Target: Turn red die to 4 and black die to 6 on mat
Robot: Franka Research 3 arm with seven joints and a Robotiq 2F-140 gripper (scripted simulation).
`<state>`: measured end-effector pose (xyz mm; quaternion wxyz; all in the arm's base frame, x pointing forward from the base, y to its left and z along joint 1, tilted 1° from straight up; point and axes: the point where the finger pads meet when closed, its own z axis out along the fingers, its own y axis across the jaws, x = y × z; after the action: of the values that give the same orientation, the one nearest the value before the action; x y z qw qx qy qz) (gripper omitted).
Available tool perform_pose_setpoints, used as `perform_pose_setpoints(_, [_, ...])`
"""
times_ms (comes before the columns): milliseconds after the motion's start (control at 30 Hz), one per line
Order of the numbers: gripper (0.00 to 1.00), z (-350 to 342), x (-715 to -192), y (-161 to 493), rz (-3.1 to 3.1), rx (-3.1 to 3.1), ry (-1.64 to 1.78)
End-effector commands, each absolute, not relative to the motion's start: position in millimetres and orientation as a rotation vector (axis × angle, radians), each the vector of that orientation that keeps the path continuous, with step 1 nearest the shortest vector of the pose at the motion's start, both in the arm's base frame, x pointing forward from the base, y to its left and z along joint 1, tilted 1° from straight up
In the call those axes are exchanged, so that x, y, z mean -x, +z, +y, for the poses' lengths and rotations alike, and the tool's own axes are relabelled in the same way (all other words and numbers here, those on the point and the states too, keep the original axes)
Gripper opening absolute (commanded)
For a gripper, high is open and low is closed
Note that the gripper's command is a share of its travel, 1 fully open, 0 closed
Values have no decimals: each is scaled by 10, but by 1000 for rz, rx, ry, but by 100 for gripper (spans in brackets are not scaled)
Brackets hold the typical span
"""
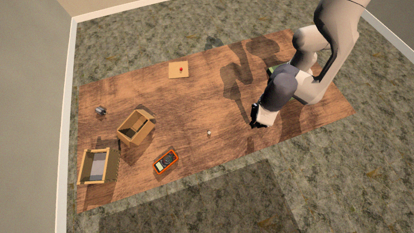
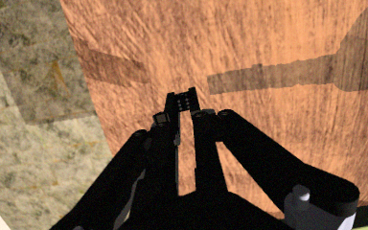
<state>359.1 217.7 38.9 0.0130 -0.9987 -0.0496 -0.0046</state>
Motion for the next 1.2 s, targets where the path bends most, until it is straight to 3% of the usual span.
perform_pose_setpoints(0, [16,2106,-3519,600,-47,3151,-2])
perform_pose_setpoints(833, [16,2117,-3573,935,-44,3145,-9])
perform_pose_setpoints(1100, [16,2112,-4347,1486,3,3058,-105])
perform_pose_setpoints(1167, [16,2011,-4748,1760,35,3016,-148])
